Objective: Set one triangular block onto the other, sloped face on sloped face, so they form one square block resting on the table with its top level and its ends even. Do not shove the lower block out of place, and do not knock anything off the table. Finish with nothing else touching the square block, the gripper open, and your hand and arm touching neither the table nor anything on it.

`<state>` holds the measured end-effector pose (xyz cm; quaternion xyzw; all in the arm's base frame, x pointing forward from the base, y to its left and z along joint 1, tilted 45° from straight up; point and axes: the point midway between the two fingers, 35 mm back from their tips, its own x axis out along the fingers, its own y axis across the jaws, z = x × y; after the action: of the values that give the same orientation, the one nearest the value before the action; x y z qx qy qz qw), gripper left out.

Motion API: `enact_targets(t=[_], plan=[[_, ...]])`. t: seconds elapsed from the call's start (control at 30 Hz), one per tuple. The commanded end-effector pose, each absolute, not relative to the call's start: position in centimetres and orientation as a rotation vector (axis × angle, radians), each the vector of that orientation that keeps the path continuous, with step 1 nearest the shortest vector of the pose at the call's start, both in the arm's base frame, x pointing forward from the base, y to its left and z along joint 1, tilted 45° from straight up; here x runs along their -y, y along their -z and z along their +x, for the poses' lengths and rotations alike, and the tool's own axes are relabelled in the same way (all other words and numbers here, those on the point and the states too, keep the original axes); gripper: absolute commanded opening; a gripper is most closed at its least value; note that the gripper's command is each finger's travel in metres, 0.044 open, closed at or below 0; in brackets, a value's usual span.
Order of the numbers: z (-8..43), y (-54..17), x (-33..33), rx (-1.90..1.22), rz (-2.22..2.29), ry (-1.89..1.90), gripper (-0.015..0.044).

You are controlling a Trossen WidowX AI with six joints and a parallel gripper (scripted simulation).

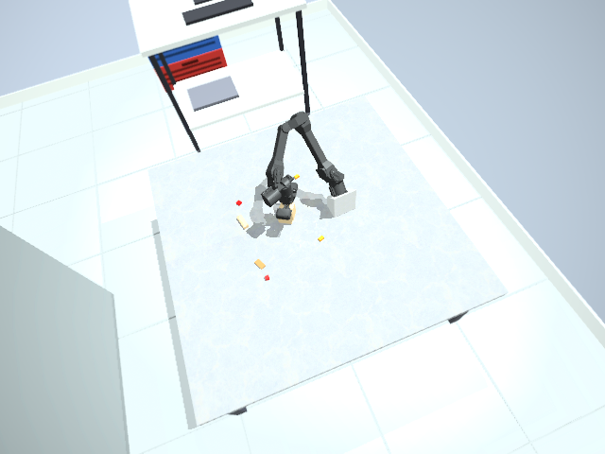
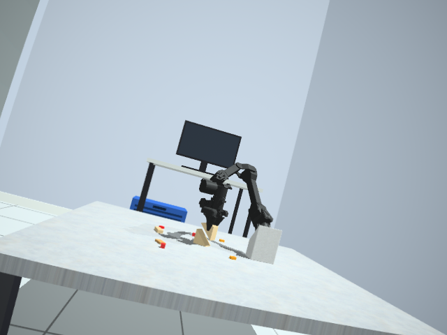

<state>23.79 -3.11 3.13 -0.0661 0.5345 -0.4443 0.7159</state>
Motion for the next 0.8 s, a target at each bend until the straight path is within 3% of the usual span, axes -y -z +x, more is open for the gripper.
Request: enact_targets(t=[0.0, 0.77], plan=[[23.88, -2.58, 3.78, -1.189, -0.162, 0.984, 0.0], [23.92, -2.51, 3.68, -1.189, -0.165, 0.976, 0.0]])
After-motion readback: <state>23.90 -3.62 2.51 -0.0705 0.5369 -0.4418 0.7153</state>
